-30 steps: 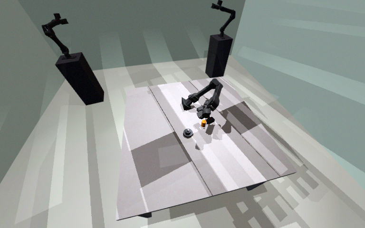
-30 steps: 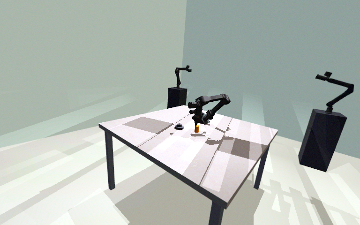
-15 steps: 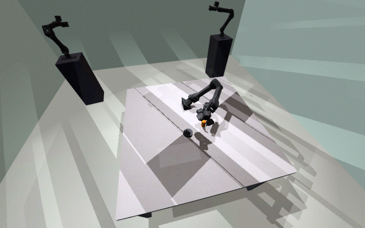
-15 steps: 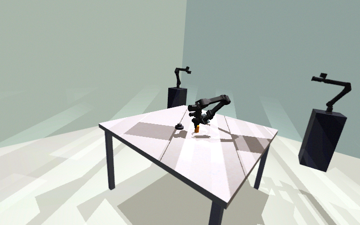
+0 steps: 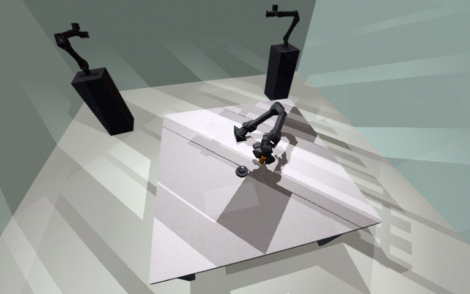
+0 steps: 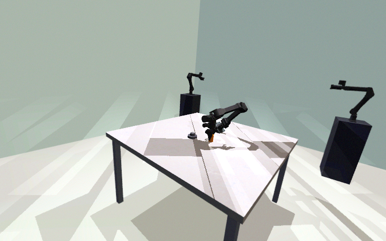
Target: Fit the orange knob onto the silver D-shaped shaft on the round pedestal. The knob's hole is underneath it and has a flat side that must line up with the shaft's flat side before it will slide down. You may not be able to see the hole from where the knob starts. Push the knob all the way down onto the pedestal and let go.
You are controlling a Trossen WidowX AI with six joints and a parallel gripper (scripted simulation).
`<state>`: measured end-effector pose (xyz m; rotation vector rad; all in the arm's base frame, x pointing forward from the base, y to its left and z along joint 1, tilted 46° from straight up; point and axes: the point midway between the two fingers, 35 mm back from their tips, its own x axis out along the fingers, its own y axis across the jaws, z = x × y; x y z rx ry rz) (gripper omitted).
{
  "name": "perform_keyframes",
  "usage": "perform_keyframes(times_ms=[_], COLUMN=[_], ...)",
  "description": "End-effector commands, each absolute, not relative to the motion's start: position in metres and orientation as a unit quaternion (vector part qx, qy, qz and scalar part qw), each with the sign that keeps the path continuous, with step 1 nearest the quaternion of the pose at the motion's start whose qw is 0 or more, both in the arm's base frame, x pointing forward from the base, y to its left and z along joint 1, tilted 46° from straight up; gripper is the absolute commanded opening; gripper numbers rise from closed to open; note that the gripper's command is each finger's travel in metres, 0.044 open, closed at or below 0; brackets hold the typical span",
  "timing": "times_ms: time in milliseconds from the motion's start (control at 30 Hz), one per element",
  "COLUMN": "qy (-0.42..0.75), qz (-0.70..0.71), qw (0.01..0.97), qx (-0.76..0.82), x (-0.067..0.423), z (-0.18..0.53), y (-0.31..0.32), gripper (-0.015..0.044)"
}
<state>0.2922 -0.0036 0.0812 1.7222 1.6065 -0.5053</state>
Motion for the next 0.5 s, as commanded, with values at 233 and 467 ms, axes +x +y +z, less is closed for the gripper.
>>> perform_keyframes(times_ms=[233, 467], qy=[0.624, 0.624], qz=[-0.194, -0.194], qw=[0.353, 0.353], qx=[0.67, 0.67], x=[0.2925, 0.2925], z=[0.0705, 0.0703], y=[0.01, 0.0102], gripper=[0.044, 0.0282])
